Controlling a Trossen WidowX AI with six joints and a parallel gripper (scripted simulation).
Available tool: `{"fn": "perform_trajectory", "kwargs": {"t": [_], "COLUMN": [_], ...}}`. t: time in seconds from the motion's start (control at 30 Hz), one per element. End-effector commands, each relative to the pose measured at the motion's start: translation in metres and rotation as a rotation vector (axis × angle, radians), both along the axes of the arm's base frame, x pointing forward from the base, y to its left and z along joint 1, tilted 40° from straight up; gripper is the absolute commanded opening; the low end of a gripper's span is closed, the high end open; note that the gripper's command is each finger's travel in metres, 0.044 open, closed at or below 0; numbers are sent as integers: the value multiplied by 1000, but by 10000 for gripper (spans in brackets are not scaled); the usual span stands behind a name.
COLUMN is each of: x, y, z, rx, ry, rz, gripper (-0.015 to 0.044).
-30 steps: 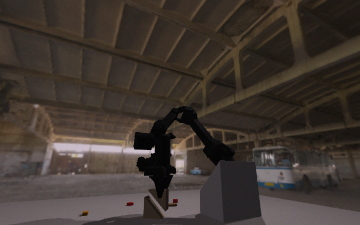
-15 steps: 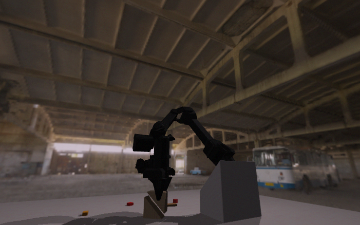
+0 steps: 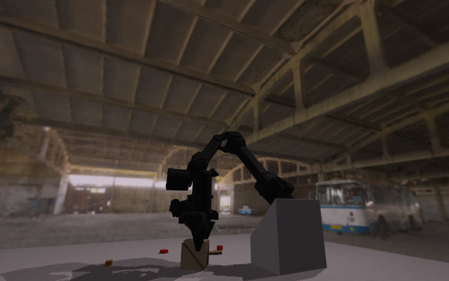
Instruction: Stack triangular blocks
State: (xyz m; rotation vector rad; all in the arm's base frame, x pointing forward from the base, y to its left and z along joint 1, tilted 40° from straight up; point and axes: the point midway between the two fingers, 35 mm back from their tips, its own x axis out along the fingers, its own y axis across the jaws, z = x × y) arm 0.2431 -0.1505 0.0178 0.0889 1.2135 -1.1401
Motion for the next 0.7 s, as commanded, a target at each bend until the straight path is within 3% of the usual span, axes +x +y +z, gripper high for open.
{"fn": "perform_trajectory", "kwargs": {"t": [0.0,0.67], "x": [0,1], "y": [-3,-6], "z": [-1,-3], "rx": [-4,-4], "ry": [2,2], "rz": [1,3], "gripper": [0,0]}}
